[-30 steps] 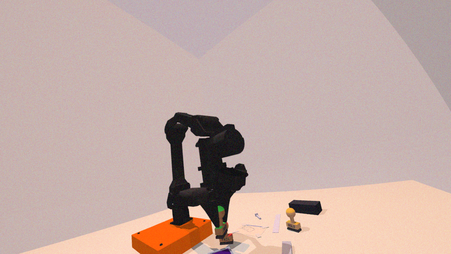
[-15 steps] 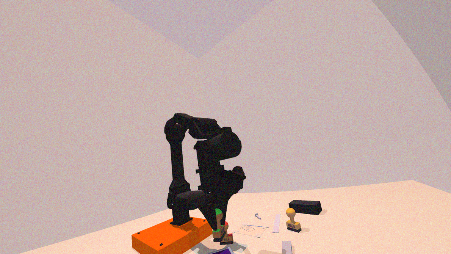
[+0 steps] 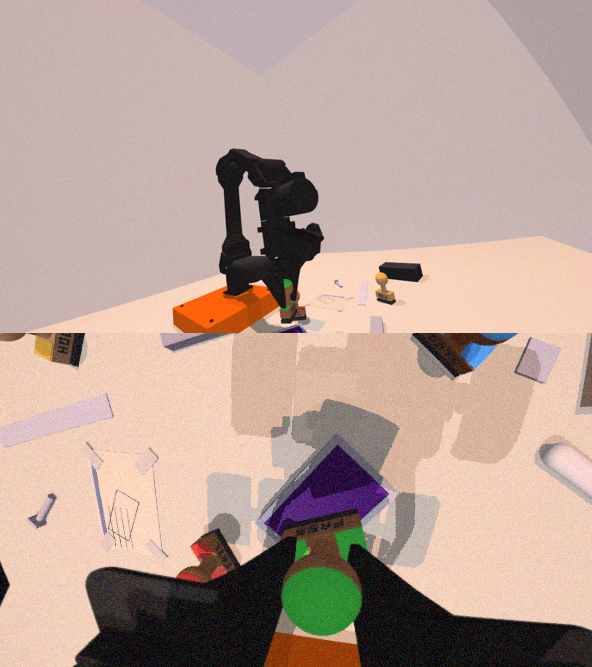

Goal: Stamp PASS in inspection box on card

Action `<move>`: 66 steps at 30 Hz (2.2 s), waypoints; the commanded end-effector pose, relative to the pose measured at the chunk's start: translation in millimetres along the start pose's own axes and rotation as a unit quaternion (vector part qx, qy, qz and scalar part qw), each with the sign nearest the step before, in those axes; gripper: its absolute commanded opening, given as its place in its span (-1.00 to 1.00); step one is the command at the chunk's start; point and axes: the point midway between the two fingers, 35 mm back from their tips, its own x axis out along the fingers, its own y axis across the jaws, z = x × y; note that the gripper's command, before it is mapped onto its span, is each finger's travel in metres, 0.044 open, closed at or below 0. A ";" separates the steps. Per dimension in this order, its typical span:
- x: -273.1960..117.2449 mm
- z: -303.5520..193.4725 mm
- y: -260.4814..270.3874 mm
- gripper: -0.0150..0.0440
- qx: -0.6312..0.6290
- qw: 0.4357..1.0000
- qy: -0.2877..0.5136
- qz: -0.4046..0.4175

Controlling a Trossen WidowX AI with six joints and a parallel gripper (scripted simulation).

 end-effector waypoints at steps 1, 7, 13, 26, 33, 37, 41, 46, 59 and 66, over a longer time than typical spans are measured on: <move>4.6 -1.3 0.6 -0.49 -0.002 1.000 0.002 0.002; 8.6 -1.3 0.5 -0.49 -0.002 1.000 0.002 0.002; 12.6 -1.3 0.4 -0.49 -0.002 1.000 0.002 0.002; 21.2 -1.6 0.2 -0.49 -0.001 1.000 0.002 0.003; 25.8 -1.8 0.1 -0.49 -0.001 1.000 0.002 0.003; 28.4 -2.0 0.1 -0.49 -0.001 1.000 0.002 0.003; 31.0 -2.2 0.1 -0.49 -0.001 1.000 0.002 0.003; 34.2 -2.5 0.1 -0.49 0.000 1.000 0.002 0.003; 39.7 -3.2 0.1 -0.49 0.000 1.000 0.002 0.003; 40.8 -3.2 0.1 -0.49 0.002 1.000 0.002 0.001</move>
